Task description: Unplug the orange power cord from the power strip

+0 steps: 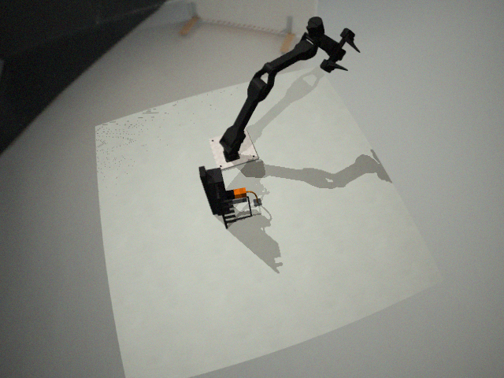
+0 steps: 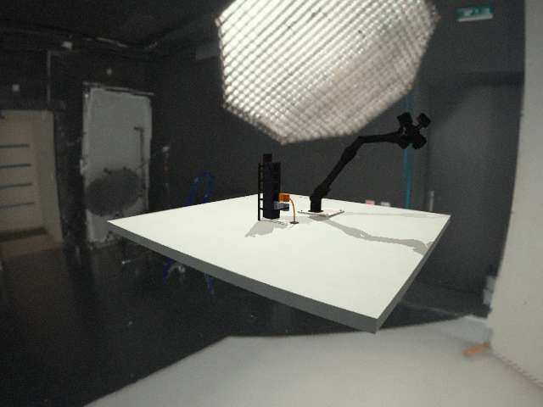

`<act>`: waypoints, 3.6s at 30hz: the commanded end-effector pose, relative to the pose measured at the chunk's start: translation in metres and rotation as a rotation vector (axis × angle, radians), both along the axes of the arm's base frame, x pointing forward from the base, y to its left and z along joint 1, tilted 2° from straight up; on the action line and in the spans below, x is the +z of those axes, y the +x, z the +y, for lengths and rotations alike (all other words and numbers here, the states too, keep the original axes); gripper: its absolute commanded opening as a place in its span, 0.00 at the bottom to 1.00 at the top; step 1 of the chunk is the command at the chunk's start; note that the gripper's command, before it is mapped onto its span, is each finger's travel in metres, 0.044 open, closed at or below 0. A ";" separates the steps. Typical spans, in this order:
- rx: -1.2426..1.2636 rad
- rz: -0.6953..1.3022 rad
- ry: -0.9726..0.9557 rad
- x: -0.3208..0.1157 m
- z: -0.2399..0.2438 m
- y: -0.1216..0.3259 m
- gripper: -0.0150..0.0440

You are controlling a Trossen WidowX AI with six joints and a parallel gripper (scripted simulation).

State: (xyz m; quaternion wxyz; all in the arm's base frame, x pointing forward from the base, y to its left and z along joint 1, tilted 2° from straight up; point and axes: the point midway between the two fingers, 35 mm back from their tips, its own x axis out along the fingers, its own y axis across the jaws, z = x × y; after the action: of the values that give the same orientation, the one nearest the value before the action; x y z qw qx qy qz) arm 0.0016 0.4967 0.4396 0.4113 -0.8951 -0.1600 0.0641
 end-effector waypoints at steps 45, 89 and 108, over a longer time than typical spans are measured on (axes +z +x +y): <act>-0.689 1.321 0.141 -0.269 -0.418 0.319 0.53; -0.920 1.607 0.377 -0.288 -0.507 0.257 0.53; -0.922 1.605 0.381 -0.297 -0.507 0.258 0.31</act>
State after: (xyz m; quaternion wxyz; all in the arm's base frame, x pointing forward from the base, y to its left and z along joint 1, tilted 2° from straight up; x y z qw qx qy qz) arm 0.2592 -0.0101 0.1420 0.5216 -0.4755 0.5333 0.4663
